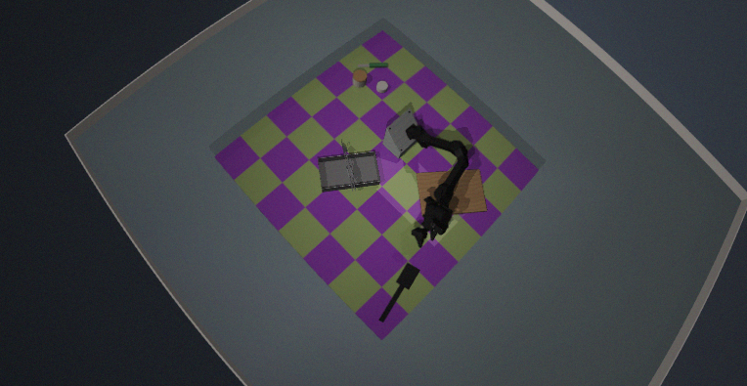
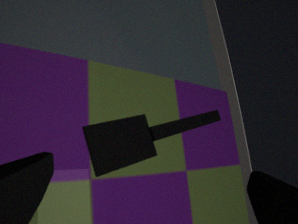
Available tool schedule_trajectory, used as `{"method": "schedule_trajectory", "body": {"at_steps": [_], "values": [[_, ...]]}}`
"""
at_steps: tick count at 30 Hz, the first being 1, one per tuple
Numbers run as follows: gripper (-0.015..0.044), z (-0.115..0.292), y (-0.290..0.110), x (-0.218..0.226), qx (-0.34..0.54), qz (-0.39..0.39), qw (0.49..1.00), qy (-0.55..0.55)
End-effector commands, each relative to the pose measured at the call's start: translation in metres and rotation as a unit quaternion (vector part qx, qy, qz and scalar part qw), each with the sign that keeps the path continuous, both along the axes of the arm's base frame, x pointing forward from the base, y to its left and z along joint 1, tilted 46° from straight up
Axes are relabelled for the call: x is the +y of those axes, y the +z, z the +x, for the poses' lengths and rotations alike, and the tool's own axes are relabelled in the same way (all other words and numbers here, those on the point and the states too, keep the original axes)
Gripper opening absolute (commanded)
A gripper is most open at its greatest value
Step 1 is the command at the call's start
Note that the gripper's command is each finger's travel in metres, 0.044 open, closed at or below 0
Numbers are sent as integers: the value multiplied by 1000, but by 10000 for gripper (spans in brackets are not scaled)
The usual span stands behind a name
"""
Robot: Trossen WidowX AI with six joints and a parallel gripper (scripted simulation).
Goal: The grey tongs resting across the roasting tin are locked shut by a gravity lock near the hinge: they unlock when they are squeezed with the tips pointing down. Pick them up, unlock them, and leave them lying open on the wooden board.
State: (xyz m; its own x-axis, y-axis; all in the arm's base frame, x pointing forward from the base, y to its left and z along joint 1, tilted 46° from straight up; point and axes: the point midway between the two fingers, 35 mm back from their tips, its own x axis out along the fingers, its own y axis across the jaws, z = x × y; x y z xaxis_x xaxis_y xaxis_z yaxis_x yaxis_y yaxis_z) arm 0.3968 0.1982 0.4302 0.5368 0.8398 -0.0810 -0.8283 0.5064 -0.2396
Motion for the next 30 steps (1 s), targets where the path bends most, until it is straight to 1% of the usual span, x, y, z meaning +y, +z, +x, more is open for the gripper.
{"method": "schedule_trajectory", "body": {"at_steps": [1, 8, 15, 21, 26, 27, 30], "values": [[440, 38, -60, -25, 58, -45, 997, -33], [440, 76, -141, -70, 123, -116, 984, -62], [440, 93, -230, -125, 202, -177, 961, -67], [440, 87, -304, -175, 273, -215, 936, -52], [440, 64, -365, -213, 341, -232, 911, -21], [440, 59, -374, -216, 347, -234, 908, -6], [440, 55, -381, -220, 355, -234, 905, -3]]}}
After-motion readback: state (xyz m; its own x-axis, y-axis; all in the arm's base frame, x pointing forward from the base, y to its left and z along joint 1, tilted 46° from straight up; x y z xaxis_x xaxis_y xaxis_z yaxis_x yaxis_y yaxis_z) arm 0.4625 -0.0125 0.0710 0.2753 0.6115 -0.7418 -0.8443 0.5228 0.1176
